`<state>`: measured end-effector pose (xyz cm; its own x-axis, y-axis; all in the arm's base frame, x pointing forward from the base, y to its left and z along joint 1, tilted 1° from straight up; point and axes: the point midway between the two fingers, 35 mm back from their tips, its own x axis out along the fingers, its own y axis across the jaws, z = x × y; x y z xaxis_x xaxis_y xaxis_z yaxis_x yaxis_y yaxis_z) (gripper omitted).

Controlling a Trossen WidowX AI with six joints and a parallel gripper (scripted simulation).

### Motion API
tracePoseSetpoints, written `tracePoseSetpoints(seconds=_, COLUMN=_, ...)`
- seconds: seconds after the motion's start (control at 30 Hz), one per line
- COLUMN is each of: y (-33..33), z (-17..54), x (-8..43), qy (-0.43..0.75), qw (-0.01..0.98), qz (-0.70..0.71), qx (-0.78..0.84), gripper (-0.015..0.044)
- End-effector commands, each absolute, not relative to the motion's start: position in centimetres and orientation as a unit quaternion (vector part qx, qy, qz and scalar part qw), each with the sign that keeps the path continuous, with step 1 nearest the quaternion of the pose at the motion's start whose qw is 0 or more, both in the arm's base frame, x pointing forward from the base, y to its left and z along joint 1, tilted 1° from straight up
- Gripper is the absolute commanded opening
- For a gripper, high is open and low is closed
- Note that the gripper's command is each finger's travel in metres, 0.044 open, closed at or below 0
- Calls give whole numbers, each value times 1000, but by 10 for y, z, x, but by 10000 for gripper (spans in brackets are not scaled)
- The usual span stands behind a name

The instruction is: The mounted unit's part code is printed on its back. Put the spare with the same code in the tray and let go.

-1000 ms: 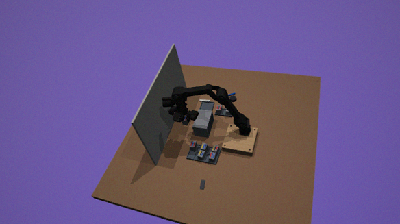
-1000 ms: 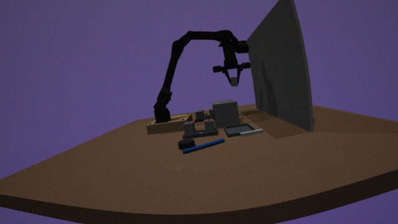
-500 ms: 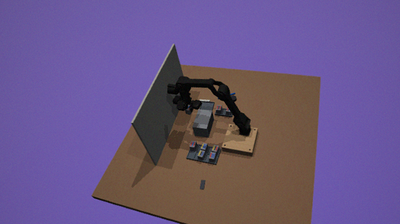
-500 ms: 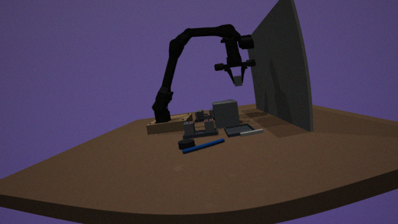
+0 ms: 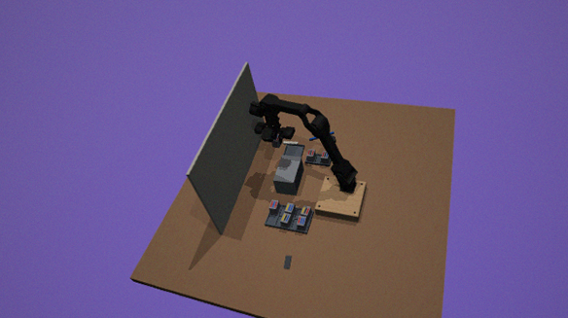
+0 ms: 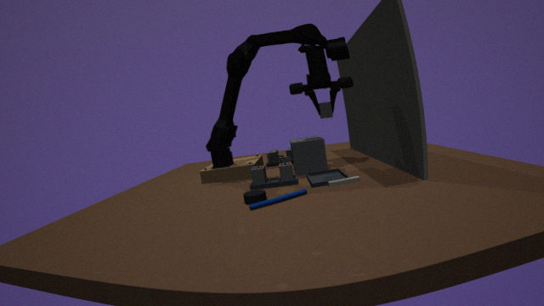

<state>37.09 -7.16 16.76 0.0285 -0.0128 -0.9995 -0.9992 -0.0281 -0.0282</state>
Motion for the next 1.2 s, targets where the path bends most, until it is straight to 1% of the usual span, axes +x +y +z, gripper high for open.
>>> tracePoseSetpoints(seconds=0.0, y=-100, z=168, x=365, qy=486, qw=488, qz=501, qx=-524, gripper=0)
tracePoseSetpoints(seconds=0.3, y=-153, z=168, x=349, qy=479, qw=473, qz=511, qx=-535, gripper=0)
tracePoseSetpoints(seconds=1.17, y=-156, z=152, x=352, qy=478, qw=473, qz=511, qx=-535, gripper=0)
